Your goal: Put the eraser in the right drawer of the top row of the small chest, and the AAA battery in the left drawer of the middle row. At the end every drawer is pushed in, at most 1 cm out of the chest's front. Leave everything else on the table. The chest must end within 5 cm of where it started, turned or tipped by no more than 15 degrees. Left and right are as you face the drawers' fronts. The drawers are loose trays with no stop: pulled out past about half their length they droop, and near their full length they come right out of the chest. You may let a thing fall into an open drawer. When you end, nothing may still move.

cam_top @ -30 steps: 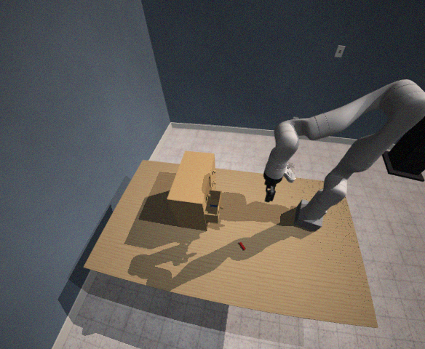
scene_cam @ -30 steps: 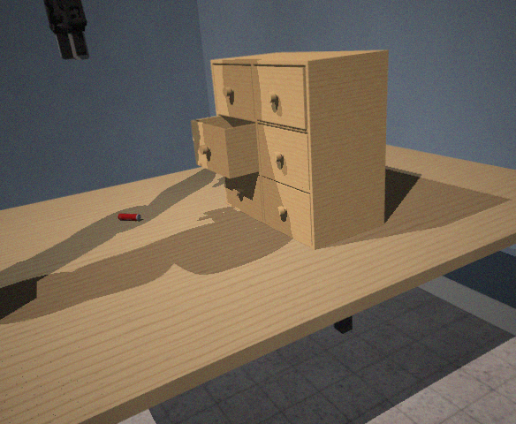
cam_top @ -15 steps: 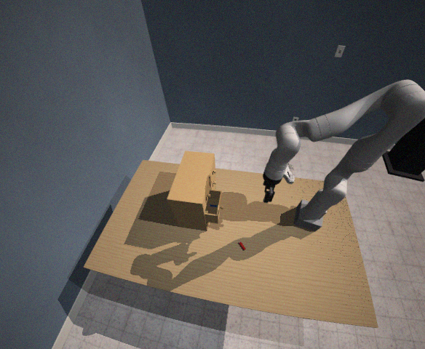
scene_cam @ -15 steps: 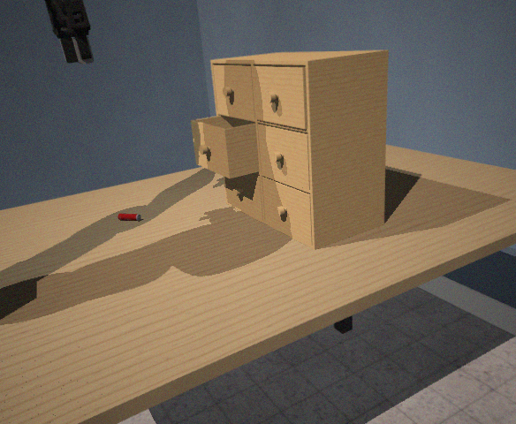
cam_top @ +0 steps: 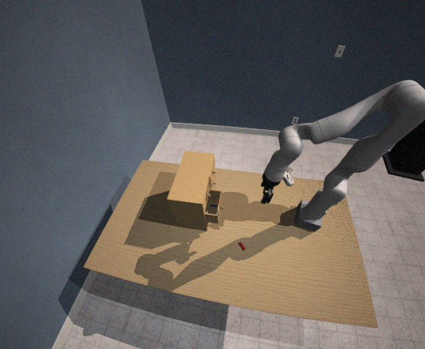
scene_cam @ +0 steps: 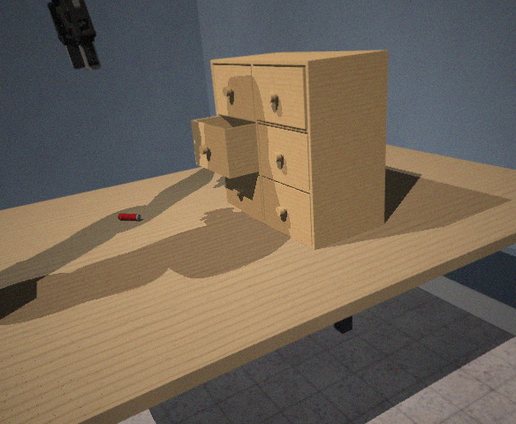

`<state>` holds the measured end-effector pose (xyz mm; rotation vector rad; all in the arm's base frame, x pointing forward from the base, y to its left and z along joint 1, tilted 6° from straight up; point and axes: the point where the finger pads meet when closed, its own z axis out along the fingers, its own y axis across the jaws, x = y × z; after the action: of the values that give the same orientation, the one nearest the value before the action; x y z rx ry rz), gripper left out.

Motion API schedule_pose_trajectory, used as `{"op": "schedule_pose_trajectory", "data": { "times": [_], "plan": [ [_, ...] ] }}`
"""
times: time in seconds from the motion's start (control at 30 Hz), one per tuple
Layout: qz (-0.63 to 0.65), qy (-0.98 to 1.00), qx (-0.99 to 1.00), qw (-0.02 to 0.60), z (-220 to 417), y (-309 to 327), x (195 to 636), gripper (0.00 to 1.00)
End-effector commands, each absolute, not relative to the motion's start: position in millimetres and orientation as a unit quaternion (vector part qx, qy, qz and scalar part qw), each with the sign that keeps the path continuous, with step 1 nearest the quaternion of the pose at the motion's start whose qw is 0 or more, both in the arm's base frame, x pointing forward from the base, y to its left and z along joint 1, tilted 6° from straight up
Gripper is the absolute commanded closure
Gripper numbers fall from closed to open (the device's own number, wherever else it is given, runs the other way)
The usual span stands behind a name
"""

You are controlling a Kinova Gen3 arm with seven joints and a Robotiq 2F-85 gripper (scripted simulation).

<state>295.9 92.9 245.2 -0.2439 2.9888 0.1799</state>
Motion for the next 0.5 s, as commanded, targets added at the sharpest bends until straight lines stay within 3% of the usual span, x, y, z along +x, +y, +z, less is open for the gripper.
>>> {"op": "schedule_pose_trajectory", "data": {
  "times": [0.0,0.47],
  "plan": [
    [0.06,0.992,-0.081,0.074,243,93,296,0.0],
    [0.063,0.988,-0.078,0.114,230,96,307,0.0]
  ]
}}
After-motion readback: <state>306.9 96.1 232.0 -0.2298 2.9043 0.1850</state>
